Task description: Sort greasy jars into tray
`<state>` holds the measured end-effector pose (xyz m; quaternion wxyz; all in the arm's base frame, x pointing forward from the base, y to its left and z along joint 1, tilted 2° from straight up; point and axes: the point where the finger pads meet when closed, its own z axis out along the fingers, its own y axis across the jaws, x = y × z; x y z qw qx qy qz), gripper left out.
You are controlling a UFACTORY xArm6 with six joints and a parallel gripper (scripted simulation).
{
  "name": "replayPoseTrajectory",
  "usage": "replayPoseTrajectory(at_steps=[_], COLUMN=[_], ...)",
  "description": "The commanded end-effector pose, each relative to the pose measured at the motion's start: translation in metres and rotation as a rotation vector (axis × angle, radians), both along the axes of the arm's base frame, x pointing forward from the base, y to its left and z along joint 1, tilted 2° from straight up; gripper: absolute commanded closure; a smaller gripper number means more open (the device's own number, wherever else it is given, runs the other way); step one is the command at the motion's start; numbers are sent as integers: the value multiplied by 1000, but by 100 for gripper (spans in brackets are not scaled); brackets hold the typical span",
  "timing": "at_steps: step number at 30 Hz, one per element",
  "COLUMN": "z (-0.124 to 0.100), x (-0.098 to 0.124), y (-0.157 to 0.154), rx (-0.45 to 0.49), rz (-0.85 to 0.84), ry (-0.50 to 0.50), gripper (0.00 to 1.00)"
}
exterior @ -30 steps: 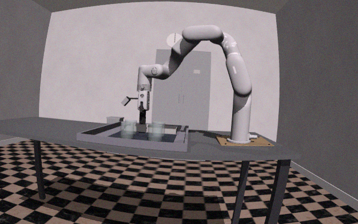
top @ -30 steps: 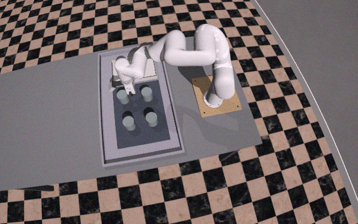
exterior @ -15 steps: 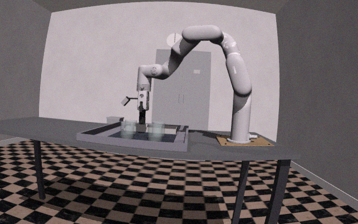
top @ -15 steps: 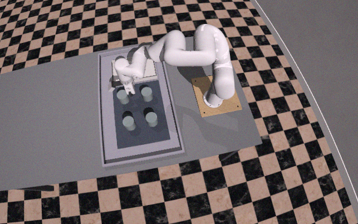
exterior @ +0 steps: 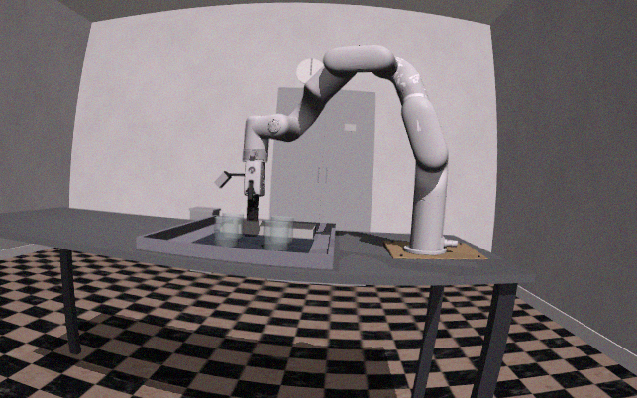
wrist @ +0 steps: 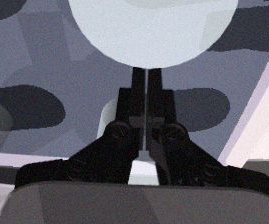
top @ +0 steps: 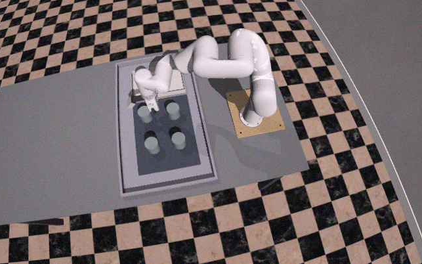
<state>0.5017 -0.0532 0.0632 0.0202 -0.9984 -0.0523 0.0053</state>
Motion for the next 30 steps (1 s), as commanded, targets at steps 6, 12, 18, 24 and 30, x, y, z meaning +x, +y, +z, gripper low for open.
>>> replayPoseTrajectory(at_steps=[6,12,18,24,30], z=[2,2,2,2,2], x=[3,3,4,5,6], y=[0,0,0,0,0], rx=[-1,-1,-1,-1,-1], rz=[0,0,0,0,0], ry=[-5,-5,-5,-5,-5], gripper=[100,100,100,100,100])
